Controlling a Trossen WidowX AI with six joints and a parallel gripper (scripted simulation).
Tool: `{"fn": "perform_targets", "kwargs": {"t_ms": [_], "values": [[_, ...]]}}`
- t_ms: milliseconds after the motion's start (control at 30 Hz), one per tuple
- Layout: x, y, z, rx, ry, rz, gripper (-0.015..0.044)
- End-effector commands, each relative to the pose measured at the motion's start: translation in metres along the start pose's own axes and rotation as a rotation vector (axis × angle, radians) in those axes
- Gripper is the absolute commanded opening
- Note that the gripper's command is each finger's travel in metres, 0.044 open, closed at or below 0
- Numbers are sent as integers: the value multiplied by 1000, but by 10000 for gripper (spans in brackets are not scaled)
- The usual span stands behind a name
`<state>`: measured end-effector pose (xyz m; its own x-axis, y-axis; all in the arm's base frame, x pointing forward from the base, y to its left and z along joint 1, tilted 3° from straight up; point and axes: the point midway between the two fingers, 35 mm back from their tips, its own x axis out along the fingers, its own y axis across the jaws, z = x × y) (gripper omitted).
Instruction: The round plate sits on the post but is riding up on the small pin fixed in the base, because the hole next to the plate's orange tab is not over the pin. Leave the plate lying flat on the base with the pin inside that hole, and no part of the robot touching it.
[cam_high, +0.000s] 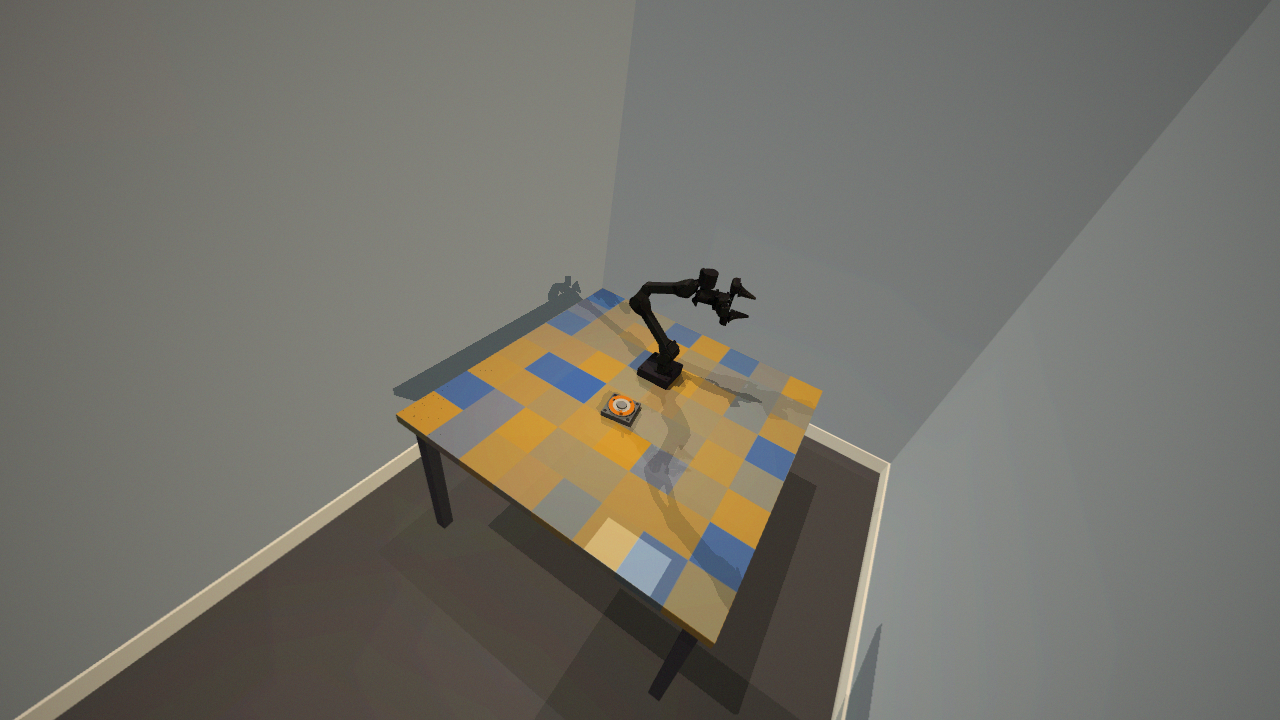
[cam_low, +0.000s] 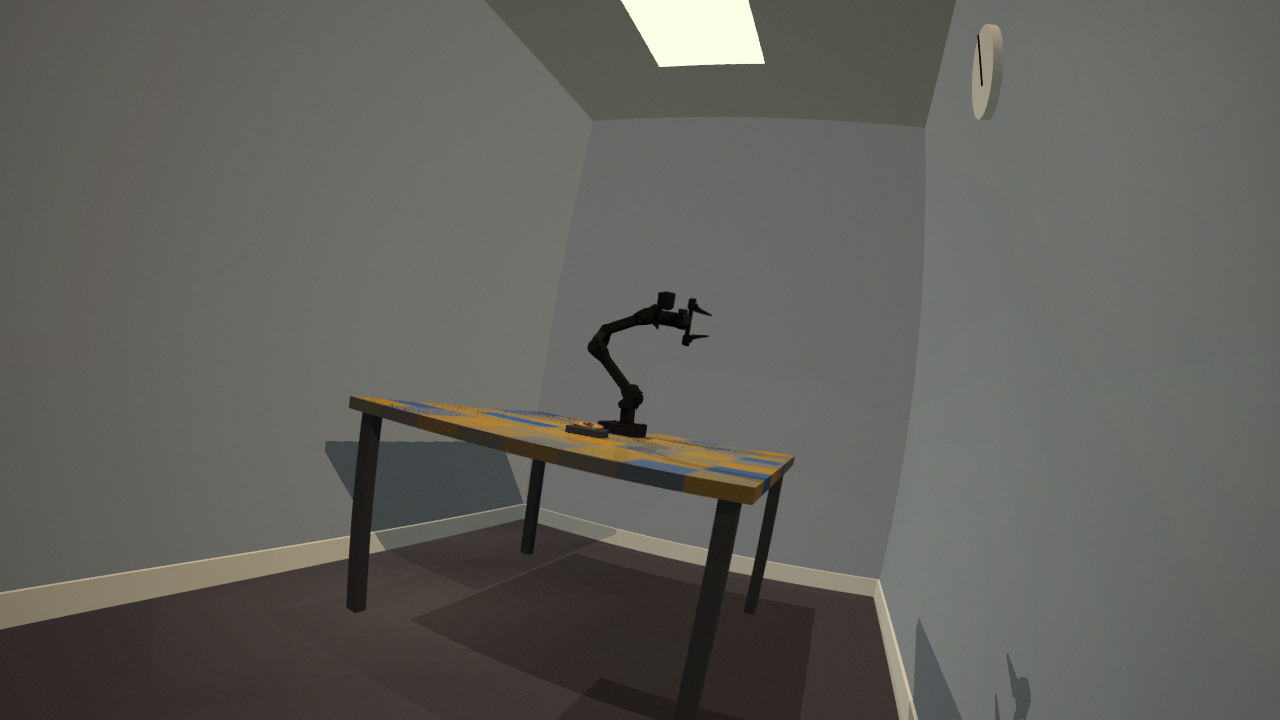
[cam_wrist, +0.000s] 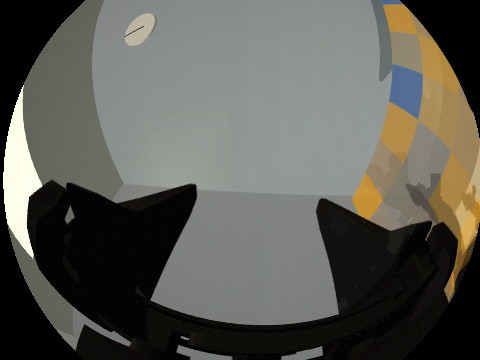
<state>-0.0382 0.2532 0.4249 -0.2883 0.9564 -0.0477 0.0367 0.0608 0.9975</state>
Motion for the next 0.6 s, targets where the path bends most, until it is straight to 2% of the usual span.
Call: {"fn": "perform_targets", "kwargs": {"t_ms": [0, 67, 233, 300, 467, 567], "values": [[1, -1, 3, -5, -10, -6, 374], [8, -10, 26, -43, -89, -56, 321], [14, -49, 120, -160, -356, -282, 190], [12, -55, 133, -173, -386, -318, 137], [-21, -103, 219, -236, -563, -602, 6], [-38, -120, 244, -250, -600, -699, 0]]}}
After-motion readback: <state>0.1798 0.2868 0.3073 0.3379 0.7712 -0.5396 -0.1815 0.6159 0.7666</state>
